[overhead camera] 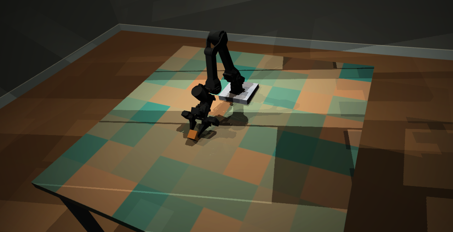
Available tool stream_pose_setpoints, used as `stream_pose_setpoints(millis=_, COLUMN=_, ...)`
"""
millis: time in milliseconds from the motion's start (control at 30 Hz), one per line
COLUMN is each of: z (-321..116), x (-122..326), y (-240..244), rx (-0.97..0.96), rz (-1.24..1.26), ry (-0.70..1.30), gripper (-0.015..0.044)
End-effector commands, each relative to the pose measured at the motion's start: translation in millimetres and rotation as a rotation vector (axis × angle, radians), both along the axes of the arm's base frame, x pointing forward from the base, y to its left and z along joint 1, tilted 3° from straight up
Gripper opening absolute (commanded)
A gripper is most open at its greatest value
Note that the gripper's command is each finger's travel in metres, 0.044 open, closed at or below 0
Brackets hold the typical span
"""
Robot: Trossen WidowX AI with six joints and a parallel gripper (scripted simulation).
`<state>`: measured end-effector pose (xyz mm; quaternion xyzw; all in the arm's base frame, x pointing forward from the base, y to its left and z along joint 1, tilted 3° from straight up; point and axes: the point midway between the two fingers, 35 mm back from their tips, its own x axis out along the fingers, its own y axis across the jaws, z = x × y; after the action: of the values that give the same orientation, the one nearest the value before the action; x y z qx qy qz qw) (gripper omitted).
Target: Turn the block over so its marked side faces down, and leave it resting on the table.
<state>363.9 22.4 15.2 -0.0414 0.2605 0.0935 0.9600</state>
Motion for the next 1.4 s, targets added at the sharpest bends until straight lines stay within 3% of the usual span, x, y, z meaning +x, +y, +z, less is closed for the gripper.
stream_pose_setpoints(millis=0, z=0.9, x=0.4, y=0.6, rx=0.007, rz=0.001, ry=-0.004, gripper=0.0026)
stream_pose_setpoints(millis=533, z=0.9, x=0.4, y=0.6, rx=0.007, rz=0.001, ry=-0.004, gripper=0.0440)
stream_pose_setpoints(millis=1367, z=0.9, x=0.4, y=0.6, rx=0.007, rz=0.001, ry=-0.004, gripper=0.0440)
